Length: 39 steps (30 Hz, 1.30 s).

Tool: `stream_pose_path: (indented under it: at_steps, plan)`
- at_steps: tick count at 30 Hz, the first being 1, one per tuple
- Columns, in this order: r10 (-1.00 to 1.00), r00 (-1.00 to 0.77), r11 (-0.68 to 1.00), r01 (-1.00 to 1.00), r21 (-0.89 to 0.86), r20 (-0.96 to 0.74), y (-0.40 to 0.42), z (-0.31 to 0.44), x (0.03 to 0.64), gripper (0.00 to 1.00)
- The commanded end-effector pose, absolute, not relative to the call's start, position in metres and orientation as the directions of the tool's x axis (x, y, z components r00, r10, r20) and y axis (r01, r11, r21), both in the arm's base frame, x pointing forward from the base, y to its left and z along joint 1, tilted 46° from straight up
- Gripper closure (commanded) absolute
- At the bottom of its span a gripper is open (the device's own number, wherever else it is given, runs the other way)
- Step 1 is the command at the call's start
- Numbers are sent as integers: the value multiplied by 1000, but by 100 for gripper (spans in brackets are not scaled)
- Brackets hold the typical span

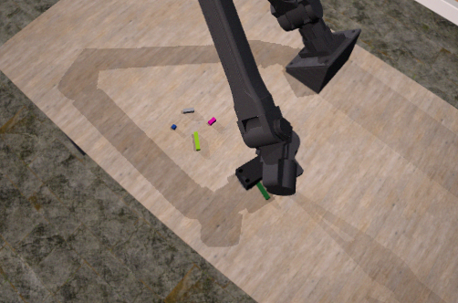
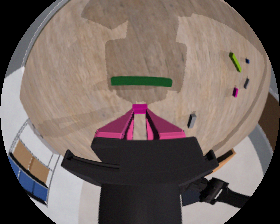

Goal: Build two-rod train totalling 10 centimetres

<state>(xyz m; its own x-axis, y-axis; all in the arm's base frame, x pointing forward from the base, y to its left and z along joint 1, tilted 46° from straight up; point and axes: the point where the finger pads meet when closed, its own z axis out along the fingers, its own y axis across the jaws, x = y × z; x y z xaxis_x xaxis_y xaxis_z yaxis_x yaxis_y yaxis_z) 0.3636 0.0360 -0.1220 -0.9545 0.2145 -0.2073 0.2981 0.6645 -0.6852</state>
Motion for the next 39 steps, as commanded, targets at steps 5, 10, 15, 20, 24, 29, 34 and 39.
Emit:
stream_pose_path:
  at_steps: [5,10,15,20,24,29,34,39]
  plan:
    - [191,-960,669,281,-688,-207,42,-127,360,85]
    - [194,-957,669,290,-684,-217,45,-128,359,85]
    - [207,-954,666,300,-683,-218,43,-129,357,85]
    - [204,-954,667,299,-682,-219,45,-129,356,85]
    - [206,-954,667,300,-682,-218,44,-129,356,85]
    - [204,-955,667,297,-683,-216,44,-129,356,85]
    - [204,-955,667,297,-683,-216,44,-129,356,85]
    - [204,-955,667,297,-683,-216,44,-129,356,85]
